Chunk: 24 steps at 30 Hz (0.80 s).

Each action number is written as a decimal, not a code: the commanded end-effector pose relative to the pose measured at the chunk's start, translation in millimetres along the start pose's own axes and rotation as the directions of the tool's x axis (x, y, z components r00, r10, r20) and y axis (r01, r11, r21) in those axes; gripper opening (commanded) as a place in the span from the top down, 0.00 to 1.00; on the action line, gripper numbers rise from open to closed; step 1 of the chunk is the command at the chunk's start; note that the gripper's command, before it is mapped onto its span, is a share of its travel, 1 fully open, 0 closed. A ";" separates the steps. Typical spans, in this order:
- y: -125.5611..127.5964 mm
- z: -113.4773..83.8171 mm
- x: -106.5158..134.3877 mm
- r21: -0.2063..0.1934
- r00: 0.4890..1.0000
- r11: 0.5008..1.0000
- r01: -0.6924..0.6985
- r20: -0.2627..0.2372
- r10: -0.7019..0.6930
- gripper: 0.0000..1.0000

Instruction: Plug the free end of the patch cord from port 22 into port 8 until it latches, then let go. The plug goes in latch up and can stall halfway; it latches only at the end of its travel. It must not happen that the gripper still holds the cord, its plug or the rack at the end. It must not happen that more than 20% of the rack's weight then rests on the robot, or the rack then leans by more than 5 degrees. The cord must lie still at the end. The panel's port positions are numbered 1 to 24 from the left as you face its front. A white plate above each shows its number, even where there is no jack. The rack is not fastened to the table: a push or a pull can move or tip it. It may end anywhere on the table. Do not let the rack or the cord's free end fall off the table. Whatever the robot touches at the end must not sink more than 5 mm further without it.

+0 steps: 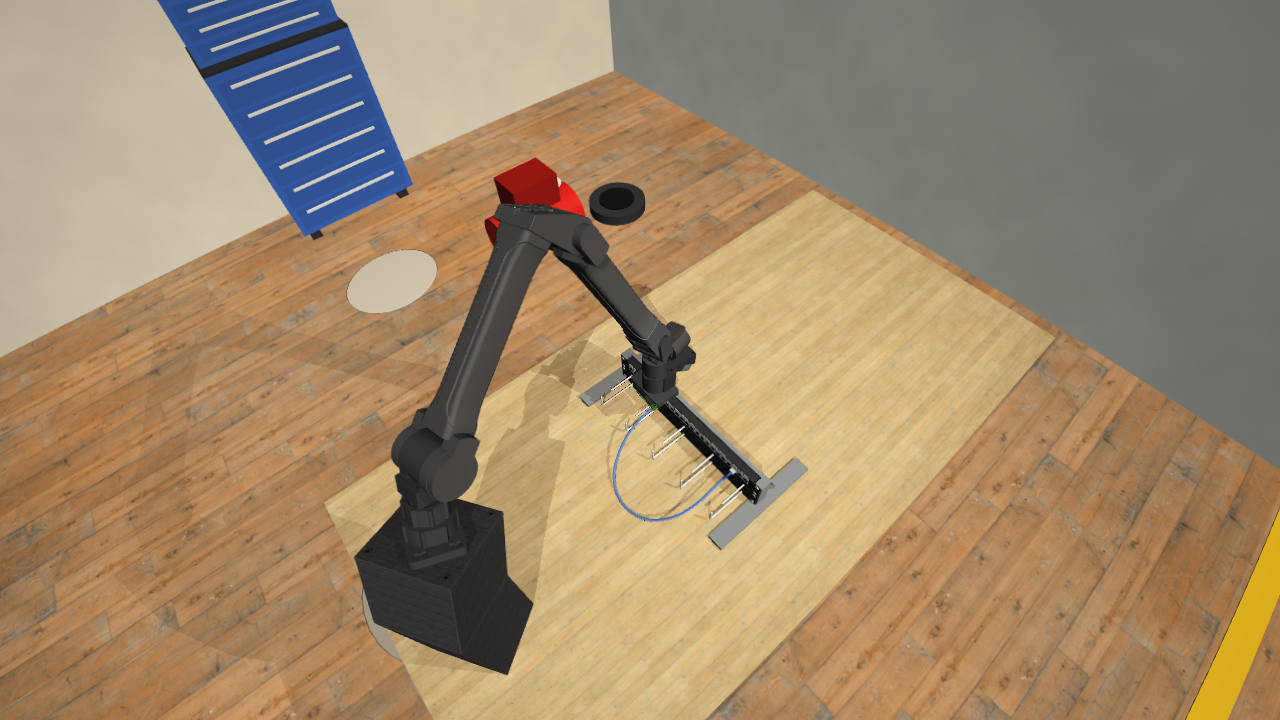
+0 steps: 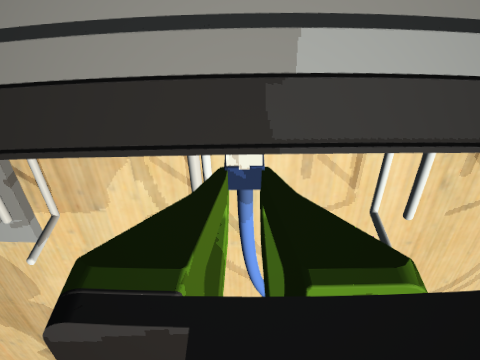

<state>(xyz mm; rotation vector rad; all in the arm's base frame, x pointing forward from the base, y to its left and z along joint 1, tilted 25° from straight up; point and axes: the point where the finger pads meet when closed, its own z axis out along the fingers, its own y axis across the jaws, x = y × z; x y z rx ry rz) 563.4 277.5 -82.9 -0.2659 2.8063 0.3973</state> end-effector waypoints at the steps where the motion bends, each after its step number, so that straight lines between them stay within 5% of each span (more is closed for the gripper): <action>1: -2.5 -19.8 -52.8 -0.012 0.994 1.000 -0.012 0.105 0.013 1.00; 24: -2.2 -21.8 -56.8 -0.013 0.994 1.000 -0.007 0.113 0.009 1.00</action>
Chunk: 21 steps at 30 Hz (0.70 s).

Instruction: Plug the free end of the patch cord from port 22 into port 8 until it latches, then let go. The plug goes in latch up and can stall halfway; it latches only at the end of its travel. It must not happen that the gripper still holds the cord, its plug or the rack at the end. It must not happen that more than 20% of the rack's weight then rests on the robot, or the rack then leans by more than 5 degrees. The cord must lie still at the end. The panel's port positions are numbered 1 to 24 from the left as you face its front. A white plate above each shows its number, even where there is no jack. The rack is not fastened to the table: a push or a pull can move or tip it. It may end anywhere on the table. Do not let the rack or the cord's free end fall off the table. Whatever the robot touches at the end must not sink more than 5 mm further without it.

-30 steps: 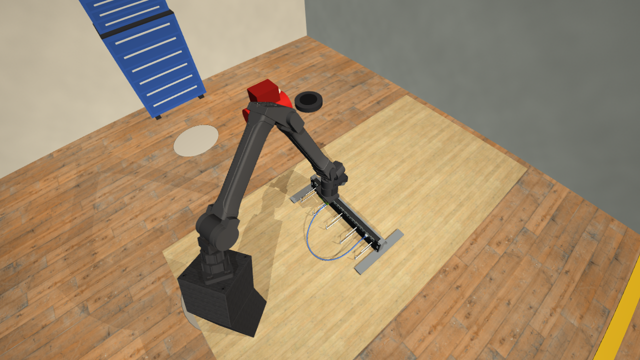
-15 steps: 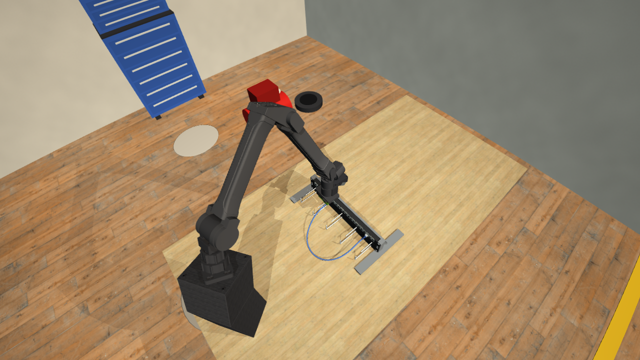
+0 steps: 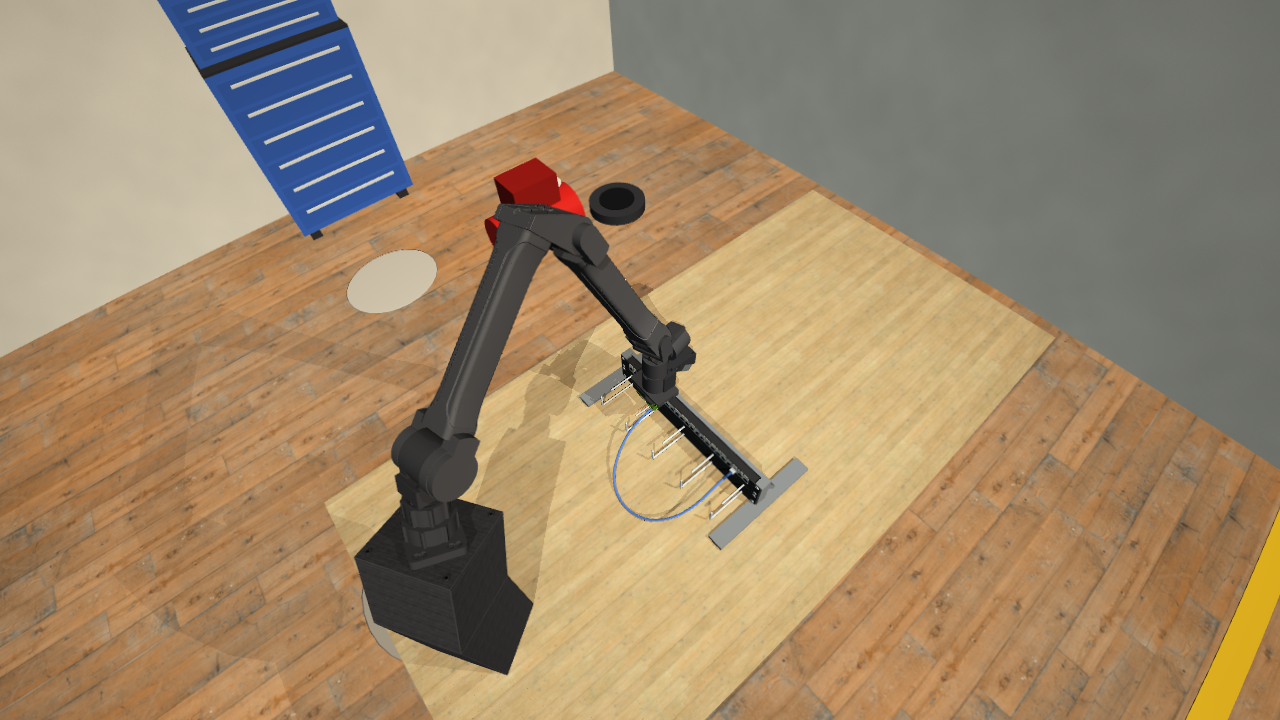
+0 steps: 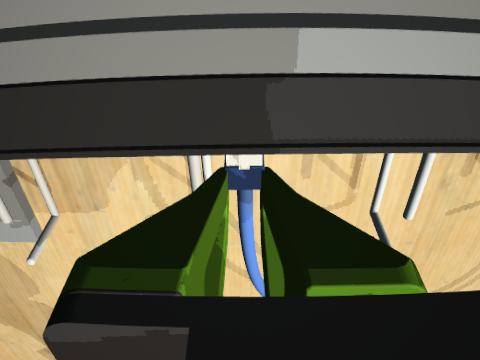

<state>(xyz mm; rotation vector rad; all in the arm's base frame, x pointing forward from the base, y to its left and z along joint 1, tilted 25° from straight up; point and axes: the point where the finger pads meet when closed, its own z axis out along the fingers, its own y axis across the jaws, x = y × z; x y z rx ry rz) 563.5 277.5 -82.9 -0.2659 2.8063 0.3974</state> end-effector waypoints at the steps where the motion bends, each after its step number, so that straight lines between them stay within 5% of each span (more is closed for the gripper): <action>1: -2.1 -22.0 -57.0 -0.013 0.994 1.000 -0.007 0.113 0.008 1.00; 21: -1.7 -24.7 -61.8 -0.013 0.992 1.000 0.001 0.124 0.000 1.00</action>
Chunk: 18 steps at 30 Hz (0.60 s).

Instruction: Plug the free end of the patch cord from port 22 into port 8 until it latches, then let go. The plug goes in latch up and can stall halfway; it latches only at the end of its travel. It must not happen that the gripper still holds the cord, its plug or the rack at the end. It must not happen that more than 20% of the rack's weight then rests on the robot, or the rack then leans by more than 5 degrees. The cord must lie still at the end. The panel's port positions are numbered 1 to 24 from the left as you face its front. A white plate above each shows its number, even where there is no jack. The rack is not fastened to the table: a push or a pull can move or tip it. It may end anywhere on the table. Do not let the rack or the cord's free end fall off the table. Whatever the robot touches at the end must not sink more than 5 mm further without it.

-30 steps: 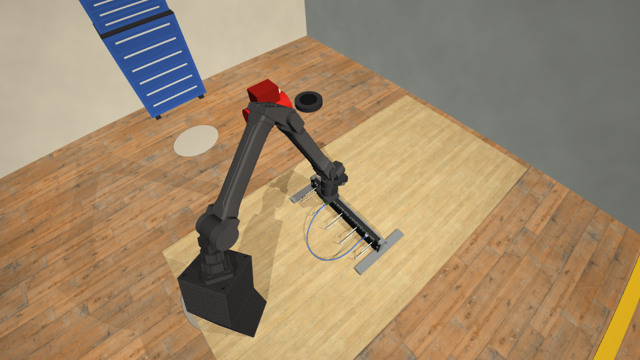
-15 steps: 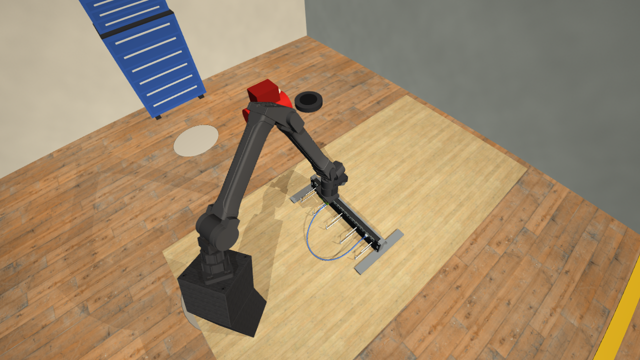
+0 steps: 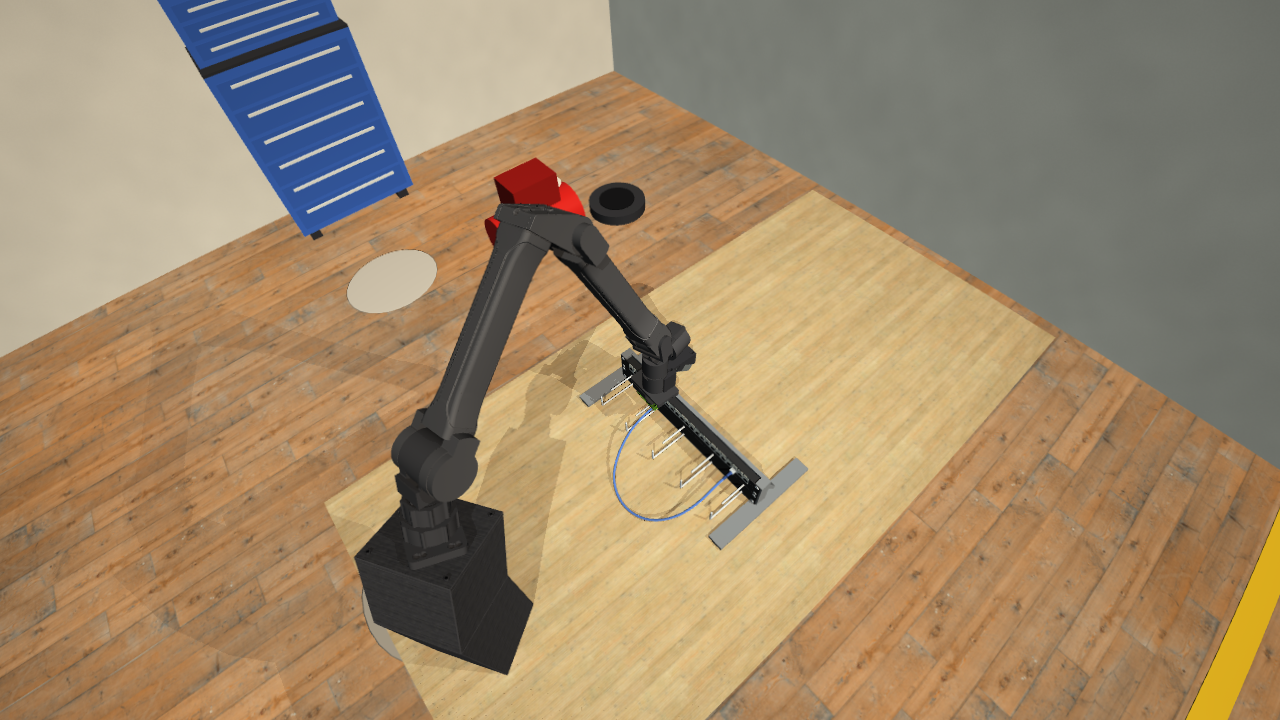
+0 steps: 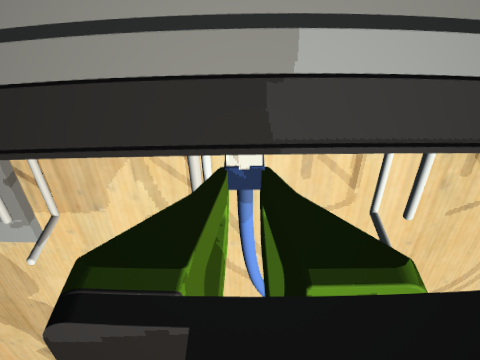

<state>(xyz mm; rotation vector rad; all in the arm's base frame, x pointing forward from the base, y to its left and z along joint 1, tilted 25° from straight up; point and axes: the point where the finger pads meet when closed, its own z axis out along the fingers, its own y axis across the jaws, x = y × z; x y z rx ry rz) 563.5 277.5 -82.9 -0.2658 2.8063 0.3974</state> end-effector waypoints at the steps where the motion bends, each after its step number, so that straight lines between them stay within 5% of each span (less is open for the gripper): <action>1: -1.7 -24.9 -62.0 -0.013 0.992 1.000 0.002 0.124 0.000 1.00; 18: -1.3 -27.1 -65.7 -0.014 0.991 1.000 0.007 0.132 -0.005 1.00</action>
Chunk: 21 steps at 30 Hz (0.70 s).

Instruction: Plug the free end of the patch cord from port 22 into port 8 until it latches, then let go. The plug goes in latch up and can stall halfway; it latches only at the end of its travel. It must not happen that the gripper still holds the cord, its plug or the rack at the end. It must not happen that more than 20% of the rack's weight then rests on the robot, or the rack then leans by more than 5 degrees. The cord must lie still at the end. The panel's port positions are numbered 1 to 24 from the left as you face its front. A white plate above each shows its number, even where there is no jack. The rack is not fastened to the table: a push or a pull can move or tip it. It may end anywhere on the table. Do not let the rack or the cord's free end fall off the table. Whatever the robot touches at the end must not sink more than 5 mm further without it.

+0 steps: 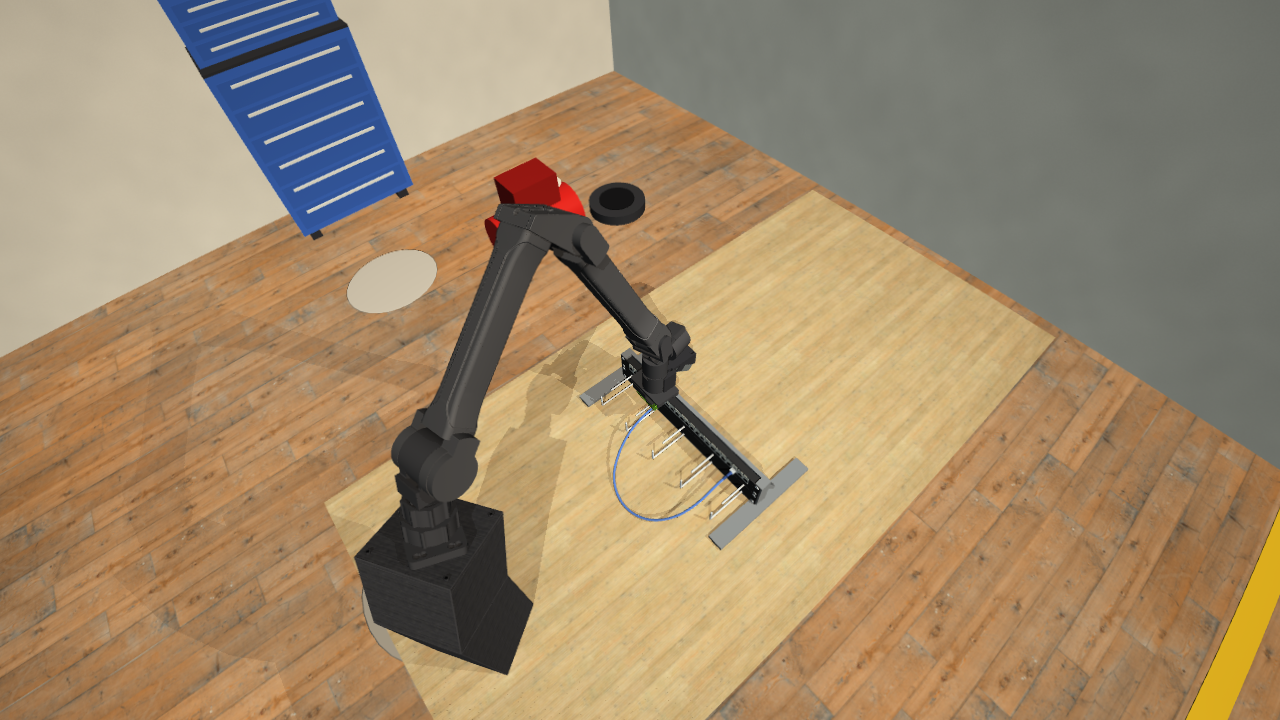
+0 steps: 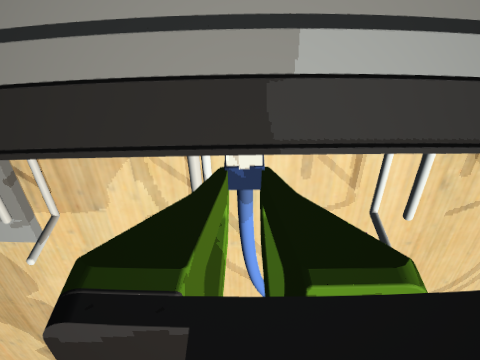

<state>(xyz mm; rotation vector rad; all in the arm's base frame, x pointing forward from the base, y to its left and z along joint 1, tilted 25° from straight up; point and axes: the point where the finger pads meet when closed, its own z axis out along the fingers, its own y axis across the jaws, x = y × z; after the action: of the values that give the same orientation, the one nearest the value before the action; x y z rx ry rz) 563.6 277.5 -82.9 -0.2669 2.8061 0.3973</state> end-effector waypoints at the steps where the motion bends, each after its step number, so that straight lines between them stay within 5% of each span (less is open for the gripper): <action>1: -1.3 -27.3 -65.9 -0.014 0.991 1.000 0.006 0.133 -0.004 1.00; 21: -1.5 -28.1 -67.8 -0.014 0.994 1.000 0.005 0.108 -0.004 1.00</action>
<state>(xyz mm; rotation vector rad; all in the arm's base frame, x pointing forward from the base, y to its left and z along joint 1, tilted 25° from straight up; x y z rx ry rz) 563.9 277.5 -82.5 -0.2741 2.8336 0.3957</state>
